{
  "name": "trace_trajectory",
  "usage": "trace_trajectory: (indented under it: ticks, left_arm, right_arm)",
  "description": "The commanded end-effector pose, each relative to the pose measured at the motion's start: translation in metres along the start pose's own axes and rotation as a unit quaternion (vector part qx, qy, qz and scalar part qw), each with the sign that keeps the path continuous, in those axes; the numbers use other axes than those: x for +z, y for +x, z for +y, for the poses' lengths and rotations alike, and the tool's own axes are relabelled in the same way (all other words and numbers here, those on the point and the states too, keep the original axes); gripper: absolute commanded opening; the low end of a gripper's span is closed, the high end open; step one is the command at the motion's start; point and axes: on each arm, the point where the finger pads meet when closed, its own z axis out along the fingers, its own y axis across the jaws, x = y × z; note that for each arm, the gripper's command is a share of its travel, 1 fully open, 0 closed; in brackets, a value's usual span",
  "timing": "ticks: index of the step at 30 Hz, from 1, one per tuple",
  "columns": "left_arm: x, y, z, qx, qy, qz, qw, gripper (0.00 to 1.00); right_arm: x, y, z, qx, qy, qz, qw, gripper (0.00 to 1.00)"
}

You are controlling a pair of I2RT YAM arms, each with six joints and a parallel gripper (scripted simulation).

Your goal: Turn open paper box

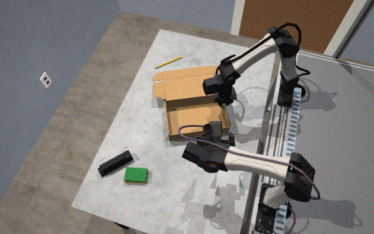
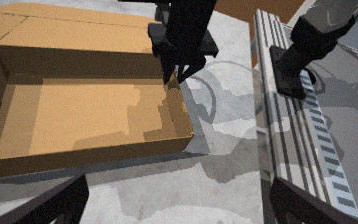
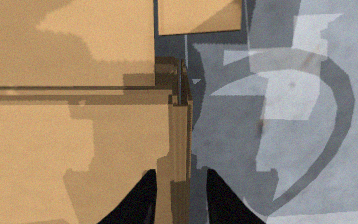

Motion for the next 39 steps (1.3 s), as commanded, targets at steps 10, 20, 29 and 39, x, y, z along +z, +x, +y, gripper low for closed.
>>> trace_trajectory:
  ticks: [10, 20, 29, 39]
  left_arm:
    - [0.004, 0.003, 0.008, -0.02, -0.007, -0.012, 1.0, 1.0]
    - [0.013, 0.006, 0.009, -0.041, 0.0, -0.017, 0.999, 1.0]
    - [0.018, -0.004, 0.014, -0.035, -0.003, -0.018, 0.999, 1.0]
    - [0.024, -0.007, 0.018, -0.038, -0.007, -0.015, 0.999, 1.0]
  right_arm:
    - [0.006, -0.001, 0.006, 0.006, -0.02, 0.0, 1.0, 0.08]
    - [0.003, -0.005, 0.006, -0.015, -0.025, -0.005, 1.0, 0.0]
    - [0.003, -0.008, 0.005, -0.045, -0.025, -0.006, 0.999, 0.0]
    - [0.002, -0.012, 0.004, -0.088, -0.026, -0.008, 0.996, 0.0]
